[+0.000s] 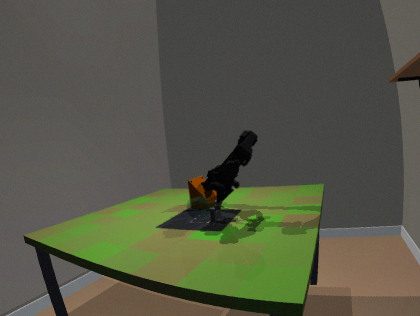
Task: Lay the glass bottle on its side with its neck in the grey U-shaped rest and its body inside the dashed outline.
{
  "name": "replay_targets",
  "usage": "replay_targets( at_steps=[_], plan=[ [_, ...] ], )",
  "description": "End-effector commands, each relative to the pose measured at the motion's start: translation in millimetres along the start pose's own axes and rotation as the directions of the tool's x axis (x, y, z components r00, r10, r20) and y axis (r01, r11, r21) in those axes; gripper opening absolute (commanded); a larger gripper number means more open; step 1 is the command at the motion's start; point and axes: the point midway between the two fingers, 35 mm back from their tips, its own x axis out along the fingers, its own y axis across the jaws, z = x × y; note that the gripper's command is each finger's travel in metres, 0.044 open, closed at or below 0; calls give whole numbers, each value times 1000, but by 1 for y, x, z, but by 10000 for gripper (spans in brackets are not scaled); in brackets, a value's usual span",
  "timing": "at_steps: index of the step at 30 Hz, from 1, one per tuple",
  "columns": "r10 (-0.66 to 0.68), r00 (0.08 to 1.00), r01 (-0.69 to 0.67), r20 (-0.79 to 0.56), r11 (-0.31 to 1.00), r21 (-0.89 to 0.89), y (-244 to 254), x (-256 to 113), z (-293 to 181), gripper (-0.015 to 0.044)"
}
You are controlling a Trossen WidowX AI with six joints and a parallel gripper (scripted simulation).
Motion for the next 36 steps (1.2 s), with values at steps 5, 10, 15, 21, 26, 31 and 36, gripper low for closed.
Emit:
replay_targets(
  at_steps=[5,10,15,21,26,31,36],
  plan=[
    [-1,1000,1,-1,1000,0,-3,5,-4,106],
    [3,1000,-3,-1,1000,-2,-3,7,-7,106],
    [6,1000,-6,-1,1000,-4,-4,9,-10,106],
    [10,1000,-10,-1,1000,-7,-5,11,-13,106],
    [14,1000,-14,-1,1000,-10,-5,12,-14,106],
    [16,1000,-16,-3,1000,-13,-5,13,-14,106],
    [18,1000,-18,-5,1000,-17,-5,14,-15,106]
  ],
)
